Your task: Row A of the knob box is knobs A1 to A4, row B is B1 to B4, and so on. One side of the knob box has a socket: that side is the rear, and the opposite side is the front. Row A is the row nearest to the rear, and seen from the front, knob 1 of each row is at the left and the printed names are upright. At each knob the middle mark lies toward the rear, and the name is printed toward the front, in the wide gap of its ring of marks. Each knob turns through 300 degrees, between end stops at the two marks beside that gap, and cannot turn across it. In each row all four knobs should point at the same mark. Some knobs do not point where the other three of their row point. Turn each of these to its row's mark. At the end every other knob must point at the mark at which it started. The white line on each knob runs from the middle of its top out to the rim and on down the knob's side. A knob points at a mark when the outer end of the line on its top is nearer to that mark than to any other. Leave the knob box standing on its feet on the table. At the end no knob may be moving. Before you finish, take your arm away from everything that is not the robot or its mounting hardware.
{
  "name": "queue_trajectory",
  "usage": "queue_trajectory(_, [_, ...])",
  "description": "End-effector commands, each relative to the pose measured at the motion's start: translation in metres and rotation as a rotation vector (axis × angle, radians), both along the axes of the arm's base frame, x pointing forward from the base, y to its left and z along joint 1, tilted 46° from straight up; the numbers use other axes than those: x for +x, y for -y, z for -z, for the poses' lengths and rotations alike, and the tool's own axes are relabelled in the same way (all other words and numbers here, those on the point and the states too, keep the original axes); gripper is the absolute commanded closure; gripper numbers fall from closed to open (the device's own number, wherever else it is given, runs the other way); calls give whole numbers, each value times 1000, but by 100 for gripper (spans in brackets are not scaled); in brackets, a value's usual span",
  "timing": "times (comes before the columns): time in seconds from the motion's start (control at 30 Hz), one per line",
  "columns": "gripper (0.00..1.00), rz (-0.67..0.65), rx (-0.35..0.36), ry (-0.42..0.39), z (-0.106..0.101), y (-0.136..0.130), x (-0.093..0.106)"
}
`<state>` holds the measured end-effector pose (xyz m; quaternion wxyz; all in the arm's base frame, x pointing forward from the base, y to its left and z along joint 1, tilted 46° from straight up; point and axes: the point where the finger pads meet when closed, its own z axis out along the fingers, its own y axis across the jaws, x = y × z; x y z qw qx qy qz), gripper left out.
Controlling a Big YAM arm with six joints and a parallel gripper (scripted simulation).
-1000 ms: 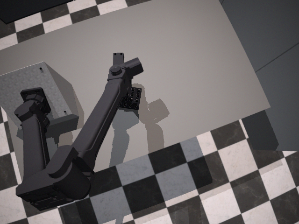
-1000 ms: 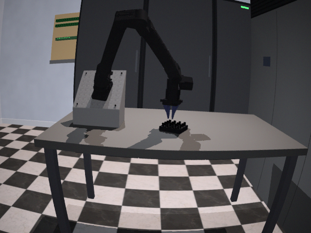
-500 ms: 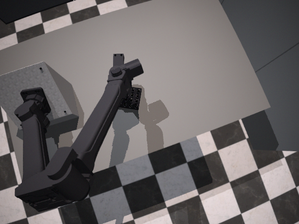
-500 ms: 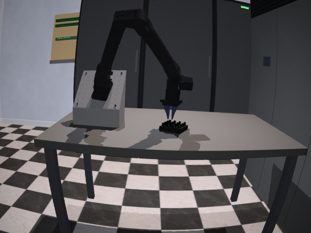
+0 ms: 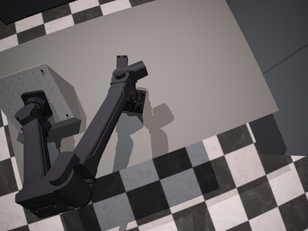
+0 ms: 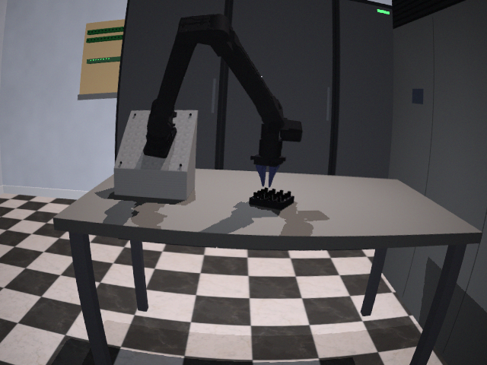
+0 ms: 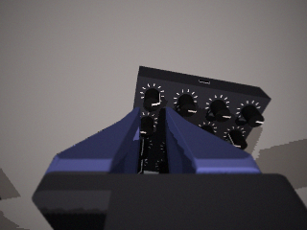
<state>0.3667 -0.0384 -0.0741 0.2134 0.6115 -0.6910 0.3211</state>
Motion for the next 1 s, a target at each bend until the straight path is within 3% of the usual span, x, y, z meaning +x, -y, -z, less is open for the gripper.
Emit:
queue_trajectory(0.0, [81, -5, 9, 34, -8, -1, 8])
queue_trajectory(0.63, [81, -4, 8, 32, -8, 0, 7])
queue_trajectory(0.97, [81, 2, 1, 2, 5, 6, 1])
